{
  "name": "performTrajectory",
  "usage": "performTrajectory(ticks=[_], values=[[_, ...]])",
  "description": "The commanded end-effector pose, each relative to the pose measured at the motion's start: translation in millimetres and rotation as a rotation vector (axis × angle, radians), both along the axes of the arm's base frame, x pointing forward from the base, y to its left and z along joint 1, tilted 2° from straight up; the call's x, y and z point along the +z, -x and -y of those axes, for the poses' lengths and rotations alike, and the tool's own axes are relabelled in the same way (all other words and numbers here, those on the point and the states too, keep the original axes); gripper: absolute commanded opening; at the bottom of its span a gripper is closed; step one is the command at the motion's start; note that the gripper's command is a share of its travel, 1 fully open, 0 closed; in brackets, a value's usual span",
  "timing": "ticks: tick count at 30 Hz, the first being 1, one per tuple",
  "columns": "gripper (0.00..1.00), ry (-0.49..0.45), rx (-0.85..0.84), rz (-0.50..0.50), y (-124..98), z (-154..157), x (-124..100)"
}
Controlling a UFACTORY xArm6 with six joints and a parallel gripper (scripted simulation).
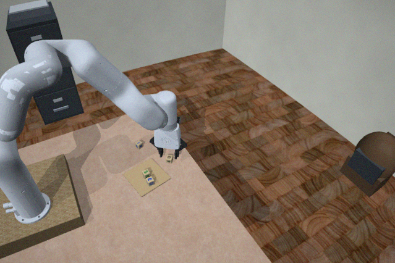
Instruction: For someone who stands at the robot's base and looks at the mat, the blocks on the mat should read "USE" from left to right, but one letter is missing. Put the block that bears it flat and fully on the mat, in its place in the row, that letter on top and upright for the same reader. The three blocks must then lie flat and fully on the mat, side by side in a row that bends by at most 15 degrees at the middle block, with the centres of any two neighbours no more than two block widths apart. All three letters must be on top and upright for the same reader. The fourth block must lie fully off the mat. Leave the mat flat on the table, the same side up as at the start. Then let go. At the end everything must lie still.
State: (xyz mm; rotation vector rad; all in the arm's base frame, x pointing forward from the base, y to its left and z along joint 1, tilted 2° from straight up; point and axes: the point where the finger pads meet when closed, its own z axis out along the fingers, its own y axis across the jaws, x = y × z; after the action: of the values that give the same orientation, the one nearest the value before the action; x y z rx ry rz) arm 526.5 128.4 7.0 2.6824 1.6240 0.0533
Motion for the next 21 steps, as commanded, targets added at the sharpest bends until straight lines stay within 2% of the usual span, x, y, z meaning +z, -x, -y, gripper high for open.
performTrajectory(ticks=[1, 21], values=[[0.62, -0.001, 0.000, 0.005, -1.6, -0.4, 1.9], [0.62, -0.001, 0.000, 0.005, -1.8, -0.5, -3.0]])
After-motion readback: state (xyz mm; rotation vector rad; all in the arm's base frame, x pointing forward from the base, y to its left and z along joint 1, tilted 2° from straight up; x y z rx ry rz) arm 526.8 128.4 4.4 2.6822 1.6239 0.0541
